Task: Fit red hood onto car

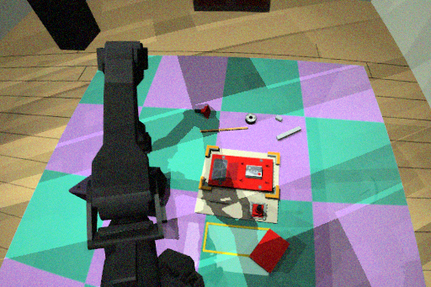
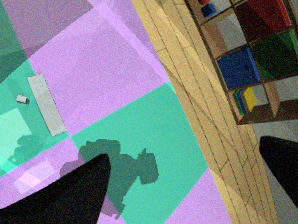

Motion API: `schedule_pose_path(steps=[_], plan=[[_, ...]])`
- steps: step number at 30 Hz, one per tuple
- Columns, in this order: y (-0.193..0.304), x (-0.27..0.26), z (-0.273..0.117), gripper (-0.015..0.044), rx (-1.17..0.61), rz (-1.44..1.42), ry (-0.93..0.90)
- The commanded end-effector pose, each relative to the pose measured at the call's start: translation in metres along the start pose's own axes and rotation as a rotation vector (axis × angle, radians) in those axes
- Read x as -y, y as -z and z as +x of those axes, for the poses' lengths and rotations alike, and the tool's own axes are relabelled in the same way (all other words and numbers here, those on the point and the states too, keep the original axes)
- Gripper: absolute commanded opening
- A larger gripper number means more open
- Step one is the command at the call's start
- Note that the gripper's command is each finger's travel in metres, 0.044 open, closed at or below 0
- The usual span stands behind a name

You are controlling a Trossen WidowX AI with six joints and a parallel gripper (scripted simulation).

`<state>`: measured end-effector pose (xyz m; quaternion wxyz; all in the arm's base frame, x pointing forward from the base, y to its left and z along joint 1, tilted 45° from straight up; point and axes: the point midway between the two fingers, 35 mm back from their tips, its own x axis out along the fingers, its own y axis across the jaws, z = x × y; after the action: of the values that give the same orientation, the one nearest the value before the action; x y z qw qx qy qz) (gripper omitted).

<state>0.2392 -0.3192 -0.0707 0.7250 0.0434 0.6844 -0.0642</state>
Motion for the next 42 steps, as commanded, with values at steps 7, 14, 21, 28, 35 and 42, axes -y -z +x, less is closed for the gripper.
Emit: schedule_pose_path(steps=[7,14,21,28,35,42], plan=[[-0.058,-0.08,0.024,0.044,0.029,-0.414,-0.228],[-0.092,-0.161,0.037,0.044,0.086,-0.757,-0.456],[-0.112,-0.247,0.044,0.044,0.166,-1.058,-0.687],[-0.118,-0.303,0.046,0.044,0.227,-1.223,-0.835],[-0.12,-0.305,0.047,0.044,0.227,-1.224,-0.835],[-0.119,-0.308,0.05,0.044,0.228,-1.223,-0.835]])
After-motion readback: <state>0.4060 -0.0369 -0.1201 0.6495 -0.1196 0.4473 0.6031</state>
